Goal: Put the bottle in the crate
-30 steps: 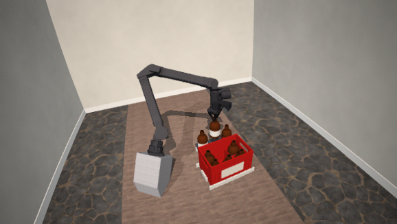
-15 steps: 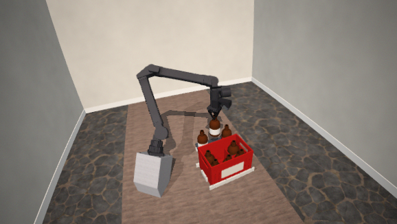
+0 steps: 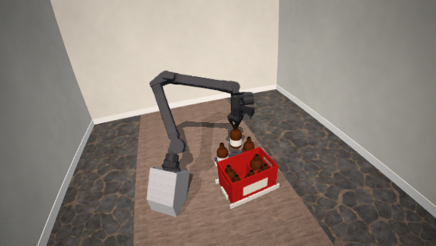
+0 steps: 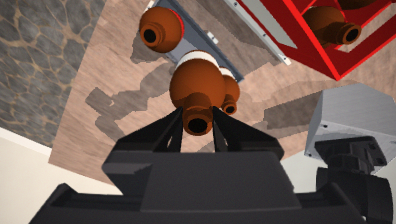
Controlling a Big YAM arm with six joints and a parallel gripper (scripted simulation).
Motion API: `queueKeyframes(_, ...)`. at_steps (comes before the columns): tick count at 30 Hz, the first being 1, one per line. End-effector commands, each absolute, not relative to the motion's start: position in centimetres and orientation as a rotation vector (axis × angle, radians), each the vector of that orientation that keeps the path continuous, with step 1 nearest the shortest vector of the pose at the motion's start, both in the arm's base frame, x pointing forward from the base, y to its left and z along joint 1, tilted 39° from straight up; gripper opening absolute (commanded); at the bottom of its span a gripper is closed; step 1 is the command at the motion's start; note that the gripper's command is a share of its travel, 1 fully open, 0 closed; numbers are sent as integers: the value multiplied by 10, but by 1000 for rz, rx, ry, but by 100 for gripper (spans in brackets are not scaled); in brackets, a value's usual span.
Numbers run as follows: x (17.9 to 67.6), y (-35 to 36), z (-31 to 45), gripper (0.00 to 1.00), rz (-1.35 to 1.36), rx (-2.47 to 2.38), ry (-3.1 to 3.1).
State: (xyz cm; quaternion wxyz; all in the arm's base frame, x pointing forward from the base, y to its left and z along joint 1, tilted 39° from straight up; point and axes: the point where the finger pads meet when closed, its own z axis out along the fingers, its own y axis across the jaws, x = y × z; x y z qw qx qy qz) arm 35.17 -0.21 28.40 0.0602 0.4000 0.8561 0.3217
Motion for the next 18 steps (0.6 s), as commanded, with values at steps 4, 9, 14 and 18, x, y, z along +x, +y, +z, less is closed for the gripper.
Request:
queueKeyframes(4, 354, -16, 325, 0, 961, 1150, 2519)
queueKeyframes(9, 353, -16, 326, 0, 960, 1151, 2519)
queueKeyframes(14, 353, -16, 326, 0, 960, 1151, 2520)
queueKeyframes(18, 353, -16, 326, 0, 960, 1151, 2520)
